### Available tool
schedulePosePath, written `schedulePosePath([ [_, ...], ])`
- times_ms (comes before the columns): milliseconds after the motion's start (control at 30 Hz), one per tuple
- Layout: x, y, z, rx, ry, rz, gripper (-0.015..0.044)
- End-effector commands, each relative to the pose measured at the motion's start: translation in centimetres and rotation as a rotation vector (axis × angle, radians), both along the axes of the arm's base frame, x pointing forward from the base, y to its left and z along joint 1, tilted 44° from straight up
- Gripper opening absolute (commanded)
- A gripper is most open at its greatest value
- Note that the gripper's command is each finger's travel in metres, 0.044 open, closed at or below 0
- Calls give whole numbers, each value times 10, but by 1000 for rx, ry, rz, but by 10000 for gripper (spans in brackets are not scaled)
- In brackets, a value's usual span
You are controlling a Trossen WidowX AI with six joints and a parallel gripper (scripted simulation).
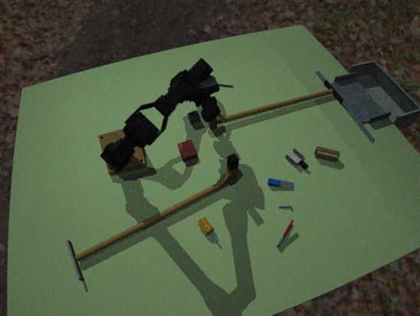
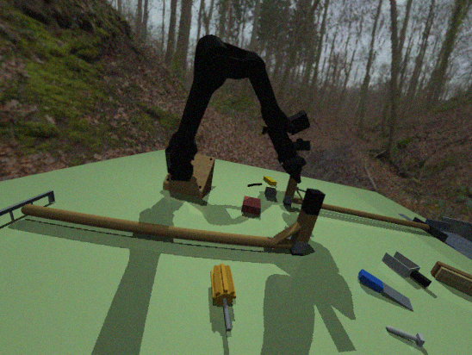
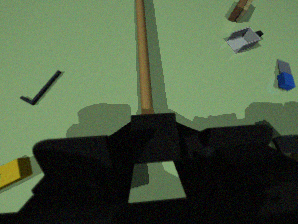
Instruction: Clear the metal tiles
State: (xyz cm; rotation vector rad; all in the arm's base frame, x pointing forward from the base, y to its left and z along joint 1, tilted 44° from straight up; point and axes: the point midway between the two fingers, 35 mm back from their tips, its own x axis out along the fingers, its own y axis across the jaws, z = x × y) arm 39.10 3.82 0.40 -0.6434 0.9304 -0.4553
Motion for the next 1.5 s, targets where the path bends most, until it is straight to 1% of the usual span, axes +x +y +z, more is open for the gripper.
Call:
schedulePosePath([
  [0, -2, 4, 5, 4, -20, 6, 0],
  [1000, -32, -1, 5, 2, -22, 9, 0],
  [1467, -36, -12, 16, 0, -21, 3, 0],
])
